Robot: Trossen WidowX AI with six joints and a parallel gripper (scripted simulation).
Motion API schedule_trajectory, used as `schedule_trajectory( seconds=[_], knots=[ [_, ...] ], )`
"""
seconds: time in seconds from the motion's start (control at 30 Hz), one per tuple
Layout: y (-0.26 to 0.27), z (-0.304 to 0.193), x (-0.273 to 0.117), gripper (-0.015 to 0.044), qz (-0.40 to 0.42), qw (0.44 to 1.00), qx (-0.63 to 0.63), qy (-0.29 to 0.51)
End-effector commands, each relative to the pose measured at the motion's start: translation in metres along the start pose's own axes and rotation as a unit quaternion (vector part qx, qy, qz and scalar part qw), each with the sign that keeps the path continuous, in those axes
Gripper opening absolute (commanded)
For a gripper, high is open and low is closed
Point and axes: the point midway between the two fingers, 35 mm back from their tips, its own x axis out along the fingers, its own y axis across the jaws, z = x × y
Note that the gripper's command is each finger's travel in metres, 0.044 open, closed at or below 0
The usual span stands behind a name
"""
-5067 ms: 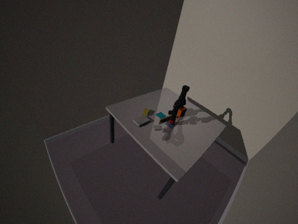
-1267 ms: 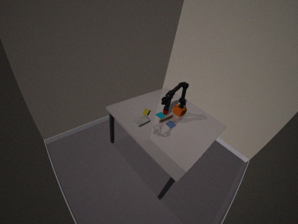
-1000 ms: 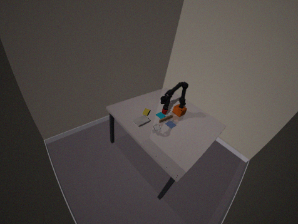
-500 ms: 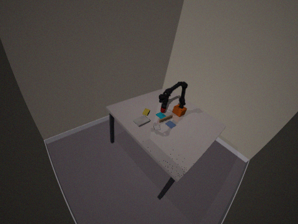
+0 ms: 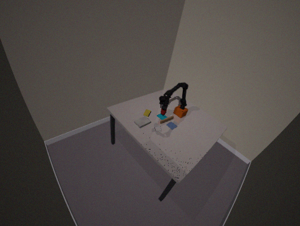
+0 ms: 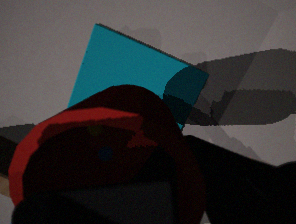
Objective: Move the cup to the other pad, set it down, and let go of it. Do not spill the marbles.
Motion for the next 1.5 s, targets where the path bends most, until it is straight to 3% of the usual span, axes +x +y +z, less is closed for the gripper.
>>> schedule_trajectory(
  seconds=[0.0, 0.8, 1.33, 1.47],
  knots=[
    [-0.002, -0.001, 0.009, 0.0000, -0.004, 1.000, -0.003, 0.001],
    [-0.004, -0.001, 0.050, 0.0000, -0.004, 1.000, -0.003, 0.001],
    [-0.002, 0.000, 0.048, 0.0000, -0.001, 1.000, 0.000, 0.001],
    [-0.002, 0.000, 0.048, 0.0105, -0.001, 1.000, 0.000, 0.001]
  ],
)
